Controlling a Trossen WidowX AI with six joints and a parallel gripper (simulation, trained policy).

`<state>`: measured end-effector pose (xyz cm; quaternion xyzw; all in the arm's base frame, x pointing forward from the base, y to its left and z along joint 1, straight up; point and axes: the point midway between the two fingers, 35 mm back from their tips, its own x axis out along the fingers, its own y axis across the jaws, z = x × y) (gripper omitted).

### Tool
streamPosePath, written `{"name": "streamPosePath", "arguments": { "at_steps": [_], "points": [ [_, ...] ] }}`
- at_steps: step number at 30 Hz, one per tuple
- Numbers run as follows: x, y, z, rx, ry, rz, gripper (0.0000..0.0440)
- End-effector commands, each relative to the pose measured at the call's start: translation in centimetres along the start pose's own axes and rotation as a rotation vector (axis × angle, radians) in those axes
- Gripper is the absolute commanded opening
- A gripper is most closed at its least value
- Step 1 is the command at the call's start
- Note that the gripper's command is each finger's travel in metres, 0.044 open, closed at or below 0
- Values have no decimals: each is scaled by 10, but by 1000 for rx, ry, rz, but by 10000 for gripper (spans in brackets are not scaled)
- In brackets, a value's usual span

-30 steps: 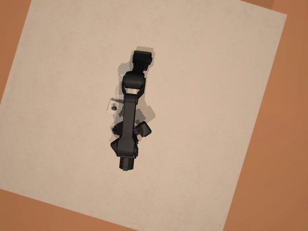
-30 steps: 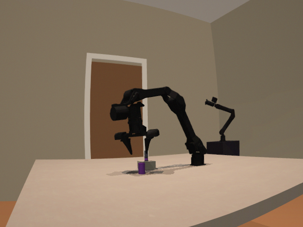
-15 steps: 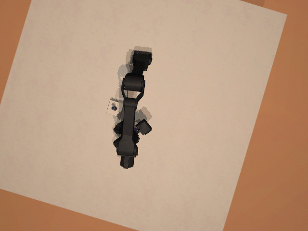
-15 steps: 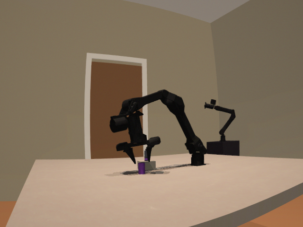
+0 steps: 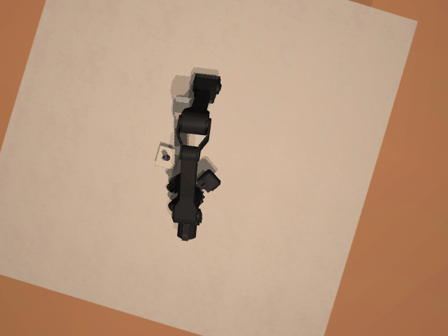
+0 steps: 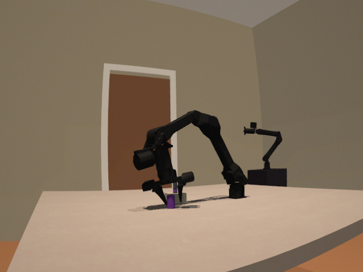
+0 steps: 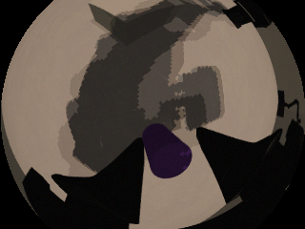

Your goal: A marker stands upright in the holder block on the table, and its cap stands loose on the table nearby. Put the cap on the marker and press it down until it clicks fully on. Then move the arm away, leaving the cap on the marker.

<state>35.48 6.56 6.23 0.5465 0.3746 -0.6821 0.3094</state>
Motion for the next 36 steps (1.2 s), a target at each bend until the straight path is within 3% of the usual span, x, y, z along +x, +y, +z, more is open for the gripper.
{"name": "streamPosePath", "arguments": {
  "at_steps": [1,7,17,36],
  "points": [
    [1,0,2,-23,-8,16,217],
    [-15,-5,6,-44,3,47,70],
    [-51,-7,18,-53,38,105,95],
    [-94,-12,87,6,69,88,71]
  ]
}}
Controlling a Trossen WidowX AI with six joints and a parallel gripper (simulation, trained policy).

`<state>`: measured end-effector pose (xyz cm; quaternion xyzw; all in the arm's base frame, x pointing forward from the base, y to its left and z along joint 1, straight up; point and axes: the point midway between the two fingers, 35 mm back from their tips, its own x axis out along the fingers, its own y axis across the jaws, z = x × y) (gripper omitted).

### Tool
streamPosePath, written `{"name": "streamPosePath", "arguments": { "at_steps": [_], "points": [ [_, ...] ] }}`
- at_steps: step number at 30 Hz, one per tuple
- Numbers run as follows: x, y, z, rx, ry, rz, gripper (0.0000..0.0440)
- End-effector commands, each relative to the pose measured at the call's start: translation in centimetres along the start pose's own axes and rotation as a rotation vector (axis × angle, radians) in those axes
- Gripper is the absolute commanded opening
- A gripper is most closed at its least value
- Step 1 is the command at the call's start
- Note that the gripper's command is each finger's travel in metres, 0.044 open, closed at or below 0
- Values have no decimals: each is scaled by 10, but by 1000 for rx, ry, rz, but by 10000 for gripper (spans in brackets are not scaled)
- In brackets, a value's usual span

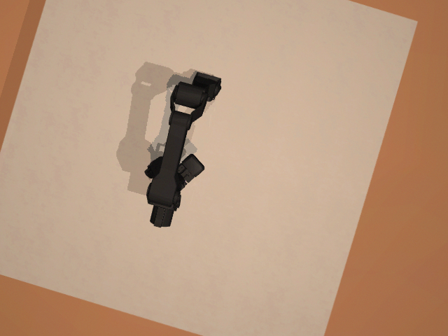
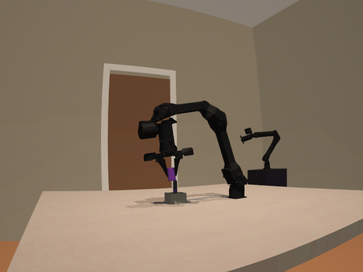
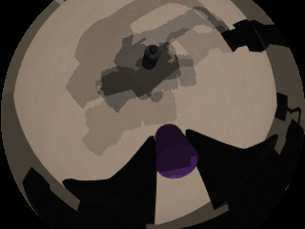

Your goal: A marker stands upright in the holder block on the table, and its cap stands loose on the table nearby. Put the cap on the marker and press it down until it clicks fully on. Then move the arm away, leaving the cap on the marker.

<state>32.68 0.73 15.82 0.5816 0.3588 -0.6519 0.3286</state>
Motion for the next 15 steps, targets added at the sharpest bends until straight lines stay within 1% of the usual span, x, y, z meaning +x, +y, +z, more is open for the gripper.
{"name": "streamPosePath", "arguments": {
  "at_steps": [1,15],
  "points": [
    [-9,-2,16,12,12,-3,69],
    [-20,3,74,103,33,-4,40]
  ]
}}
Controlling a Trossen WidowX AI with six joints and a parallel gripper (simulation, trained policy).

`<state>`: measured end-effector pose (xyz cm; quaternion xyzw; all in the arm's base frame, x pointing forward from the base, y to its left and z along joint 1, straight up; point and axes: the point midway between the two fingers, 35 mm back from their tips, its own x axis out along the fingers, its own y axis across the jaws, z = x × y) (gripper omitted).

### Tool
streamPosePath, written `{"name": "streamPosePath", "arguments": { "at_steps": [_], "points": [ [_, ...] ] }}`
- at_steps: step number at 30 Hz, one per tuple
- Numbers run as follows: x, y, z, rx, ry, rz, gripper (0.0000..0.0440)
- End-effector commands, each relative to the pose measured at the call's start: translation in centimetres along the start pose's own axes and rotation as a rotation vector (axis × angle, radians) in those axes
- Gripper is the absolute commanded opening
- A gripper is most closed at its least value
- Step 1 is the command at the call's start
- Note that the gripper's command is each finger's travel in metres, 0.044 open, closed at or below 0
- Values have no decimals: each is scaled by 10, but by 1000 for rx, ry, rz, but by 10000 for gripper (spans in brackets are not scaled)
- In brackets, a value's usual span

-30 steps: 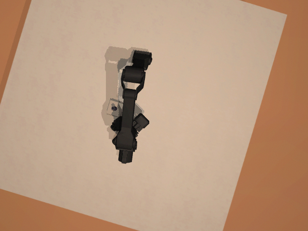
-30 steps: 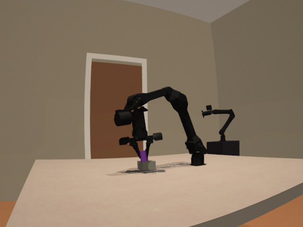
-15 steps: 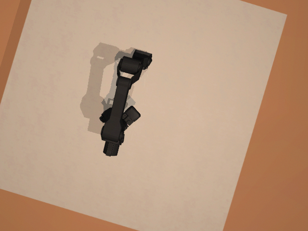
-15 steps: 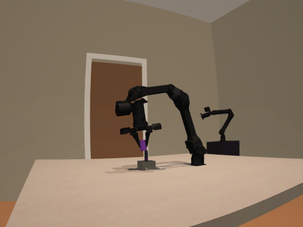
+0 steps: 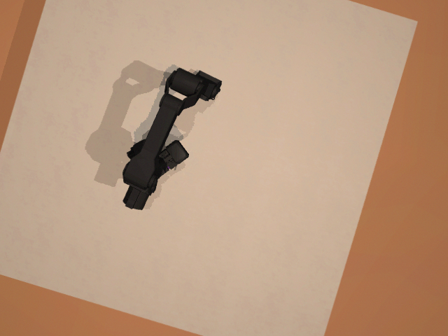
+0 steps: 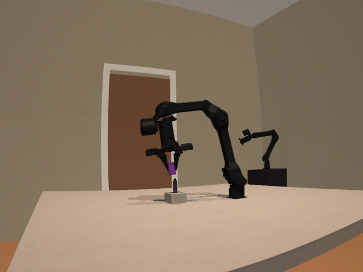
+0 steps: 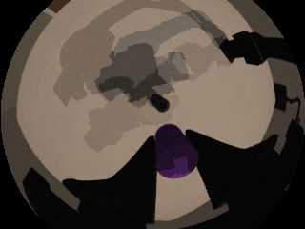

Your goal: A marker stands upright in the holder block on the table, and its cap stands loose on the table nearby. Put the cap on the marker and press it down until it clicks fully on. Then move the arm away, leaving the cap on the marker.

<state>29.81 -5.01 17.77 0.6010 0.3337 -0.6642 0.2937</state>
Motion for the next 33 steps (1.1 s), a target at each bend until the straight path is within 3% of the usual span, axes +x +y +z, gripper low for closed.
{"name": "streamPosePath", "arguments": {
  "at_steps": [1,20,33],
  "points": [
    [-4,-1,12,13,16,5,38],
    [15,-4,24,37,22,-27,1],
    [41,-5,25,19,21,-59,0]
  ]
}}
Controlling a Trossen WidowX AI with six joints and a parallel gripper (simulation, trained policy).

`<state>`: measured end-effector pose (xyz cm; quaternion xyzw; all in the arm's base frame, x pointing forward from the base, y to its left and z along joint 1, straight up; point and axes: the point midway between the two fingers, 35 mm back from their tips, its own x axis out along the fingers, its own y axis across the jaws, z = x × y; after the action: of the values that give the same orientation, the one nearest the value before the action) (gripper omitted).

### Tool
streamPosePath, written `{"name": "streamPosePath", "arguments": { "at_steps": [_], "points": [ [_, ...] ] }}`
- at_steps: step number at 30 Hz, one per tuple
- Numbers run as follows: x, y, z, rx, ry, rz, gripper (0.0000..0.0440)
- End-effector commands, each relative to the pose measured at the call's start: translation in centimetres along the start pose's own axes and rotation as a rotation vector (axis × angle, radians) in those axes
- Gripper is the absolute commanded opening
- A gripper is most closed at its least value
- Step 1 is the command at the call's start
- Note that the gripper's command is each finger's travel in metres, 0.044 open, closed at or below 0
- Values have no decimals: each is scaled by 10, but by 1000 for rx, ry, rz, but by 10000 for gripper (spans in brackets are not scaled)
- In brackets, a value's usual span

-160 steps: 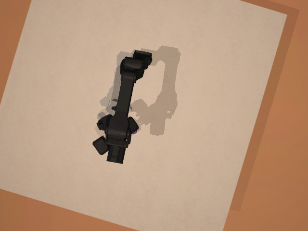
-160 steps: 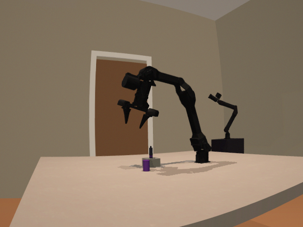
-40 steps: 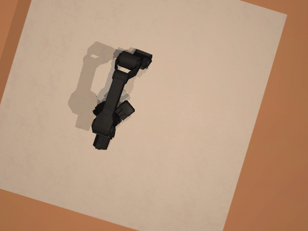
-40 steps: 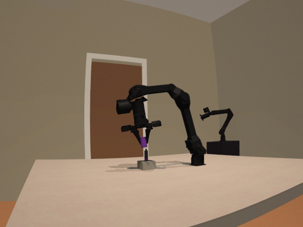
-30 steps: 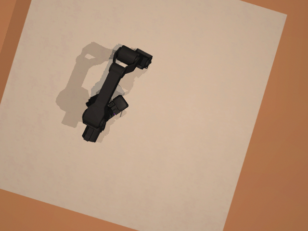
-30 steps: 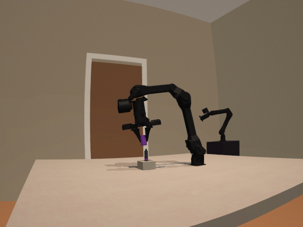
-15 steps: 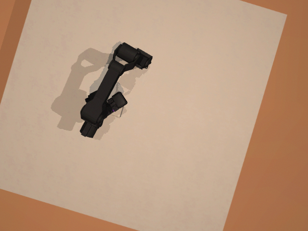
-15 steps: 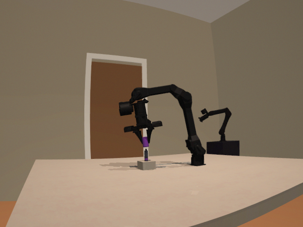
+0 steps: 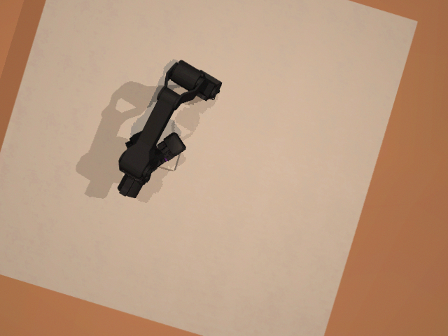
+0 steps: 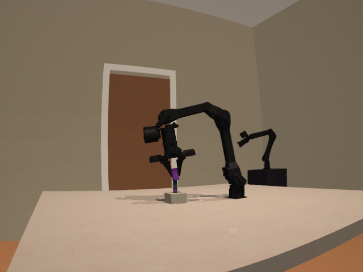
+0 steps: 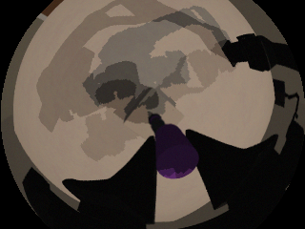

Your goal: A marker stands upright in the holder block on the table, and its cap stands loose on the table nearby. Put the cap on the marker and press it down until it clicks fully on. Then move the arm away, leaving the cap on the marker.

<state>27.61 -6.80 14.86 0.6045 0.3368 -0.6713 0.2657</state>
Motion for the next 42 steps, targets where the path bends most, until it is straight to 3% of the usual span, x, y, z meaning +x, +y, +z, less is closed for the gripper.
{"name": "streamPosePath", "arguments": {
  "at_steps": [1,23,28,36,42],
  "points": [
    [12,0,-1,-20,4,-19,0],
    [48,1,-2,-76,3,-47,1],
    [56,0,-1,-83,-12,-53,132],
    [60,-1,2,-105,-18,-53,158],
    [62,-9,5,-110,-18,-83,206]
  ]
}}
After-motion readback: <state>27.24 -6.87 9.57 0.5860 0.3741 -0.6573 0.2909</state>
